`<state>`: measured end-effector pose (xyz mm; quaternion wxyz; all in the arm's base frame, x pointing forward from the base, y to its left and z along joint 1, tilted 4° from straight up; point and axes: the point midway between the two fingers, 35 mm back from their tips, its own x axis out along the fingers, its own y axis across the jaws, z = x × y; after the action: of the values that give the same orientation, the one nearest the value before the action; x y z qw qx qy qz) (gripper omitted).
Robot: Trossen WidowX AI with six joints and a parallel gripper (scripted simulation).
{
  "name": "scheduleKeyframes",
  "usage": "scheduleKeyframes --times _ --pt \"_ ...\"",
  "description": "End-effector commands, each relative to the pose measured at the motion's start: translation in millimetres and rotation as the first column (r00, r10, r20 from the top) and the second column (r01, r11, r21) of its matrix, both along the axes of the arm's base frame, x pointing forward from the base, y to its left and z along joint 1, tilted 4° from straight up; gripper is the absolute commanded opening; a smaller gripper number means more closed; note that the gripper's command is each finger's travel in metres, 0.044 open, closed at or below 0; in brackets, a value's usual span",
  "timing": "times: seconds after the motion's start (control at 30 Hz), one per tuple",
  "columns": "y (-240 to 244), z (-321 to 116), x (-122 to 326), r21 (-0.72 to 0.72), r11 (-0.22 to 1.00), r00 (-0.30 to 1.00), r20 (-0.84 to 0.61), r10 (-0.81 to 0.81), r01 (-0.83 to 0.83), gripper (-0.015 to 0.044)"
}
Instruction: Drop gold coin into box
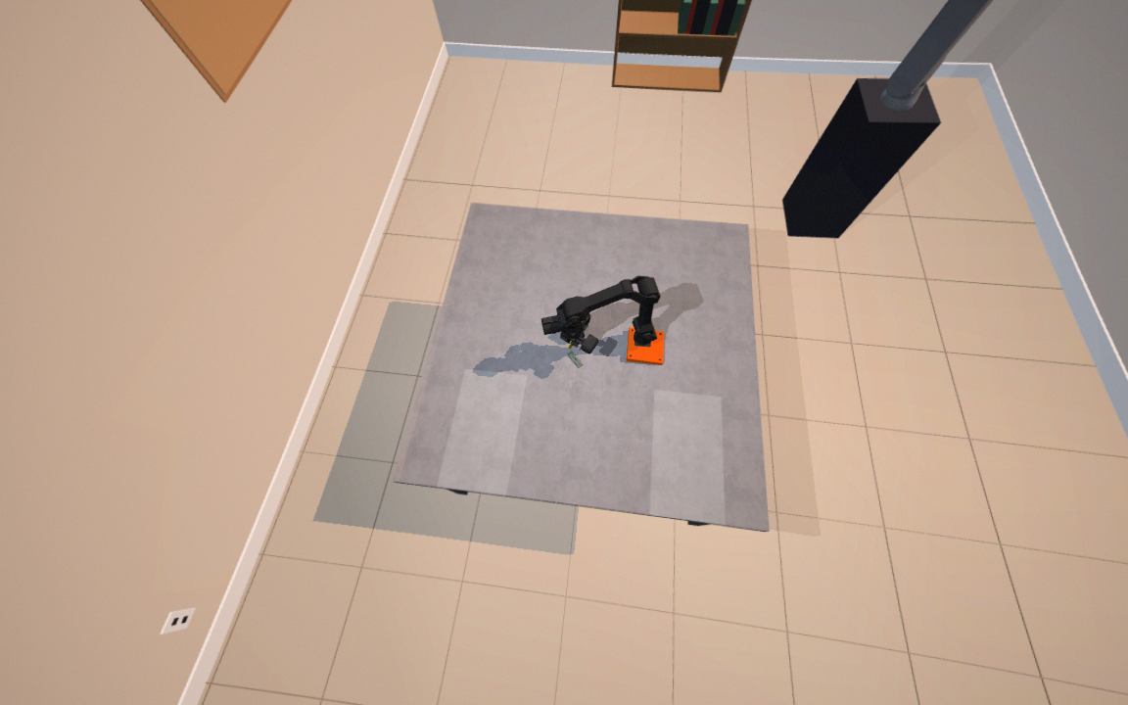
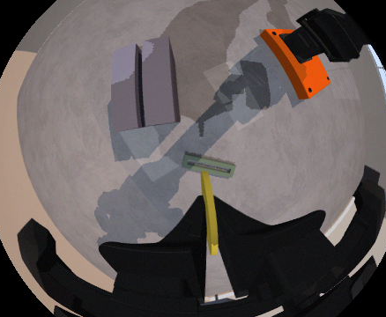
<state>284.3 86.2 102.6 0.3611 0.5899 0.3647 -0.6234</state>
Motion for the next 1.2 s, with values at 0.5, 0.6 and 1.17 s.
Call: scheduleKeyframes --times 0.5,0.6,1.17 --pt "-49.6 1.4 2.2 -0.004 1.0 1.0 -0.001 0.001 -0.001 0.0" --pt "-57.5 1.6 1.9 -0.005 1.0 1.0 -0.001 0.001 -0.001 0.0" --pt "-101.3 2.6 -3.6 -0.009 1.0 1.0 -0.002 0.002 -0.002 0.0"
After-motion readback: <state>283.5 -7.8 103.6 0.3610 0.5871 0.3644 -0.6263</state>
